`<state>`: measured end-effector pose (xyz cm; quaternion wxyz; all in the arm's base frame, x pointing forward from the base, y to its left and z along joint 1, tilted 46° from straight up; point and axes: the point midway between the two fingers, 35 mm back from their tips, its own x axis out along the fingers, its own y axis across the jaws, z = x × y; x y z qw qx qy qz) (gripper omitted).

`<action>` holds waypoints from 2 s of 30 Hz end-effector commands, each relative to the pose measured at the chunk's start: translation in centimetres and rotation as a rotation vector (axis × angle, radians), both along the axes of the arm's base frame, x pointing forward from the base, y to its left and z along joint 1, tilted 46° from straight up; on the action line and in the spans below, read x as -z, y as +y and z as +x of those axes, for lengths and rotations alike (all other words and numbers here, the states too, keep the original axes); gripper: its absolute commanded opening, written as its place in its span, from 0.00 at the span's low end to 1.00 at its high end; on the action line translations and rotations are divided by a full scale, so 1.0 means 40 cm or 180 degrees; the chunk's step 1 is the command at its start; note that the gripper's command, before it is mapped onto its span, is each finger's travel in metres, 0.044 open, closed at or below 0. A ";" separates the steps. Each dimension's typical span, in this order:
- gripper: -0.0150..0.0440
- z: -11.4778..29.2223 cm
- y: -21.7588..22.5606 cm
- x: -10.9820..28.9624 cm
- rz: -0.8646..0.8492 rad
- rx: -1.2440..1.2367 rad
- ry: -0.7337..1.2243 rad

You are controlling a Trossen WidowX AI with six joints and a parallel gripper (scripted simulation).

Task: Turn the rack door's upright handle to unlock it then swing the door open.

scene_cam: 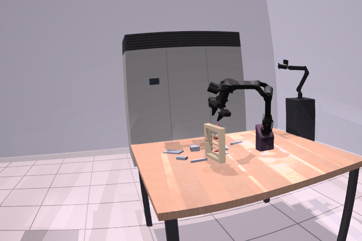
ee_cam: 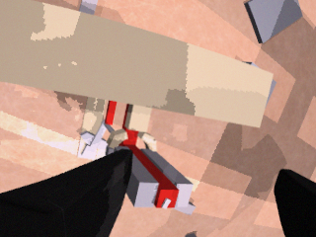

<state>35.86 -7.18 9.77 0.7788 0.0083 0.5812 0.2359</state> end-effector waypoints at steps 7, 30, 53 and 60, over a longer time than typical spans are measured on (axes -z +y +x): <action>0.75 -0.029 -0.015 0.048 0.0547 -0.0157 0.0525; 0.75 -0.056 -0.022 0.092 0.1274 -0.0213 0.1010; 0.75 -0.060 0.044 0.159 0.1275 -0.0213 0.1007; 0.75 -0.064 0.065 0.178 0.1278 -0.0214 0.1007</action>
